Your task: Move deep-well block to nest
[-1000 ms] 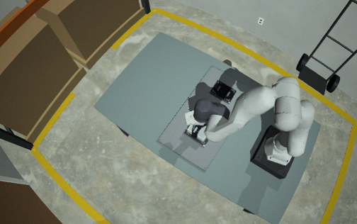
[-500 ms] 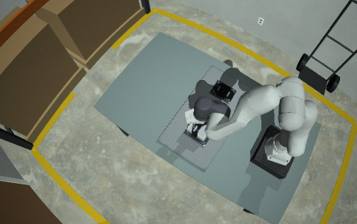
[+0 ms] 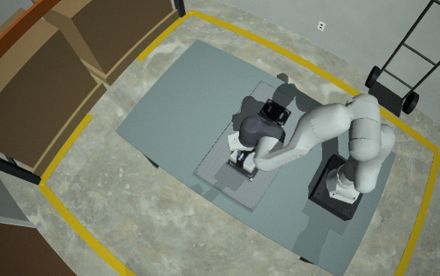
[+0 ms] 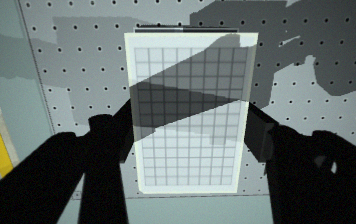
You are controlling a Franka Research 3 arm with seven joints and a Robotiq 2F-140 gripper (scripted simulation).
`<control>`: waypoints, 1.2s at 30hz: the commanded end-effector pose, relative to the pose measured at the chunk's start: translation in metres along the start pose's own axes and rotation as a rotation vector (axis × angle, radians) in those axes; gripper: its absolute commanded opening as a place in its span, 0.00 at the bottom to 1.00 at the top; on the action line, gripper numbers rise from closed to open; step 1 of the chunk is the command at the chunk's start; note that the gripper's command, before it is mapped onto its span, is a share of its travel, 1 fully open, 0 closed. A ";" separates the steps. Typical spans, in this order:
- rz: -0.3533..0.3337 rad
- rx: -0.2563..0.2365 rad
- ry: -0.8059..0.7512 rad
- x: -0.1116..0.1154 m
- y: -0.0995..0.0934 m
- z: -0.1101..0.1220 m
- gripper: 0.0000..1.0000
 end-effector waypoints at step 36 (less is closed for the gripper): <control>-0.010 0.002 -0.029 0.006 -0.010 0.020 0.60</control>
Point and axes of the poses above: the point where the finger pads meet when closed, its own y axis out along the fingers, its own z axis across the jaws, x = y × z, the point moved 10 cm from there along -y, back along the fingers, and after that the axes turned 15 degrees about -y, right-handed, at the moved point
